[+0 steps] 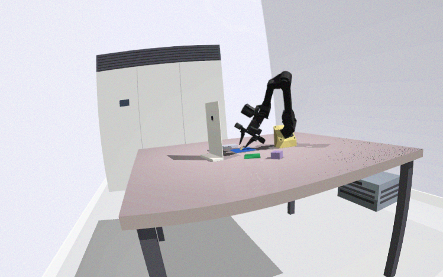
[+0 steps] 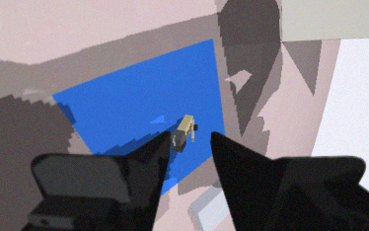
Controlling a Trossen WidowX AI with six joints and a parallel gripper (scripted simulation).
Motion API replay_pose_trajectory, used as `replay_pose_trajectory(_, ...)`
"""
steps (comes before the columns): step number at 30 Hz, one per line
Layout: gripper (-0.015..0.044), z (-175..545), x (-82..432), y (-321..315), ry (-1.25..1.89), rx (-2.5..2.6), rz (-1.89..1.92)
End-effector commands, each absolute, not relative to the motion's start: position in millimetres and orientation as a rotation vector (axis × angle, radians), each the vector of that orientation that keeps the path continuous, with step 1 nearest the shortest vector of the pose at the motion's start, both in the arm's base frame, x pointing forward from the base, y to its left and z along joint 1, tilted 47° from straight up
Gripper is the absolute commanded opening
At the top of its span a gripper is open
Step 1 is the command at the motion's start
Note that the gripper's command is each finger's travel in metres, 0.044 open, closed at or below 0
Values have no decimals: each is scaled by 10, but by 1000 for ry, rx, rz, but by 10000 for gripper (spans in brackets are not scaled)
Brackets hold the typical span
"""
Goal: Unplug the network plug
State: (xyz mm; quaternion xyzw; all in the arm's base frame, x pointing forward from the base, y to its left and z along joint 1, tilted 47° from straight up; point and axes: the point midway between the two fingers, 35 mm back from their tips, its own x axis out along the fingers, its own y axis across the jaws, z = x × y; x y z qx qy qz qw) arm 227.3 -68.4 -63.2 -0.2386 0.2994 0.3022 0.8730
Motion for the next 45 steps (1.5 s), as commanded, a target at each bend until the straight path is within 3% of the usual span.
replay_pose_trajectory(1, 156, -597, 2258, -715, 621, -504, 628)
replay_pose_trajectory(45, 156, -326, 2102, -1016, 630, -505, 629)
